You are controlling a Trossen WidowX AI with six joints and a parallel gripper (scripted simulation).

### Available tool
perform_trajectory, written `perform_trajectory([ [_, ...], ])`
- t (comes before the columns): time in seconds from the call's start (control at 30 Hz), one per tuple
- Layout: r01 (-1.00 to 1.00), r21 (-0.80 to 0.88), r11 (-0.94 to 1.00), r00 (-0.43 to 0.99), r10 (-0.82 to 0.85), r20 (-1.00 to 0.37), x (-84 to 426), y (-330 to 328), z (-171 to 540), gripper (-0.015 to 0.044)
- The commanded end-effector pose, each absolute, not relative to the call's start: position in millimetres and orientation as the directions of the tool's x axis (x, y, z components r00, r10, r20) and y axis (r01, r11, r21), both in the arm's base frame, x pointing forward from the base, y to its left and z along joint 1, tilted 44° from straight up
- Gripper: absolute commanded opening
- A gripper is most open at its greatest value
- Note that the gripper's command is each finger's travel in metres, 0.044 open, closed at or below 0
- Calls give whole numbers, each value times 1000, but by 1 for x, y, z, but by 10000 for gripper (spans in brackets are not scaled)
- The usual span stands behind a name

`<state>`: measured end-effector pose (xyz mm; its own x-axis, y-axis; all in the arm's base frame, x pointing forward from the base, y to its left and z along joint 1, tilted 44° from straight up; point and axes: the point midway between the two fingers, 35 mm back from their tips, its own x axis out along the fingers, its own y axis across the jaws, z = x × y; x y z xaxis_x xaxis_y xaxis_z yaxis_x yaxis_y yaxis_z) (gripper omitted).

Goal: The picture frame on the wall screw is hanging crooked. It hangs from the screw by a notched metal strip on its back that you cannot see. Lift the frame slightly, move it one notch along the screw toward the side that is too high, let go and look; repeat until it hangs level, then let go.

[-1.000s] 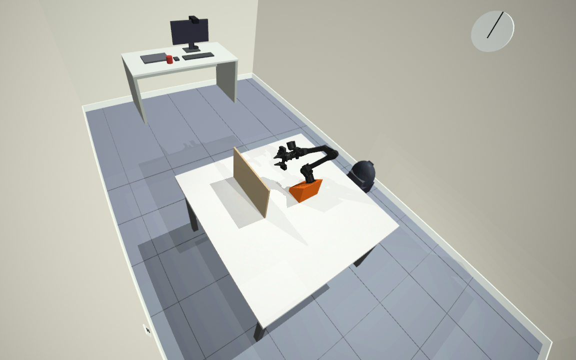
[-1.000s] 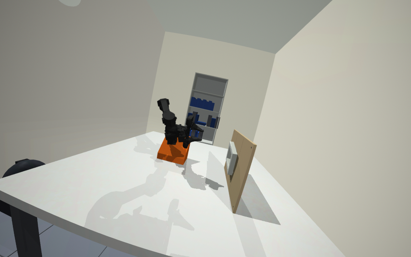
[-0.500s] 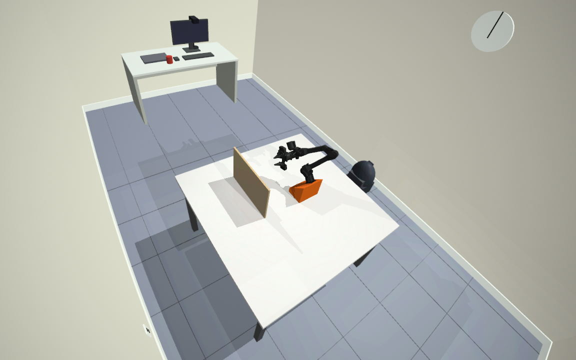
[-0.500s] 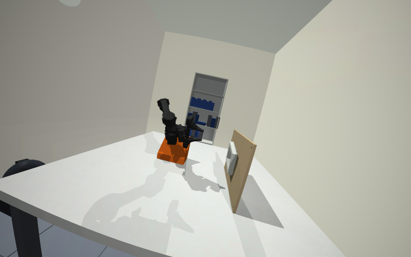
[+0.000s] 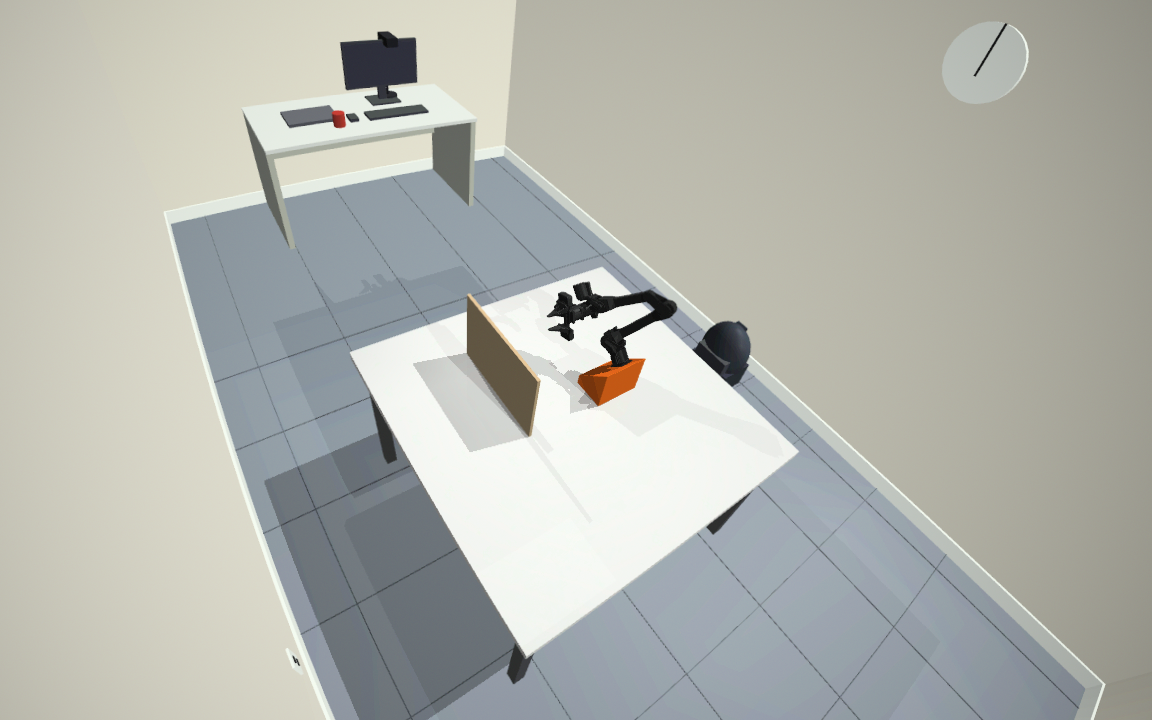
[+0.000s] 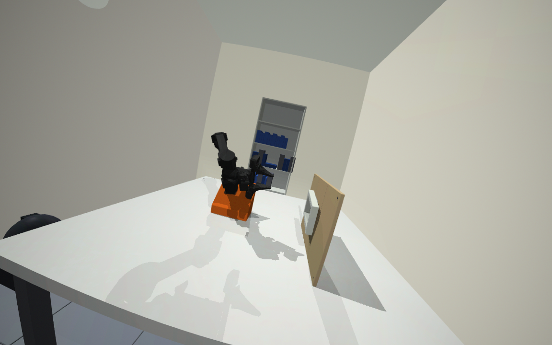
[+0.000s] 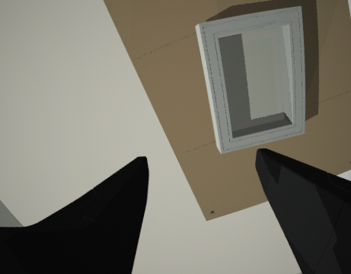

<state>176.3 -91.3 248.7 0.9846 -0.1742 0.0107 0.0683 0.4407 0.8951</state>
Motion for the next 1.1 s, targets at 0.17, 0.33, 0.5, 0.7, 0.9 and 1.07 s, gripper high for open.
perform_trajectory([
  [0.17,66,897,438,985,-170,11,176,-91,249,260],
  [0.33,74,871,486,985,-173,13,197,-108,240,260],
  [0.5,83,831,549,985,-171,15,231,-119,220,260],
  [0.7,85,819,567,985,-170,15,240,-119,213,260],
  [0.9,85,819,567,985,-170,15,240,-119,213,260],
  [1.07,85,819,567,985,-170,15,240,-119,213,260],
])
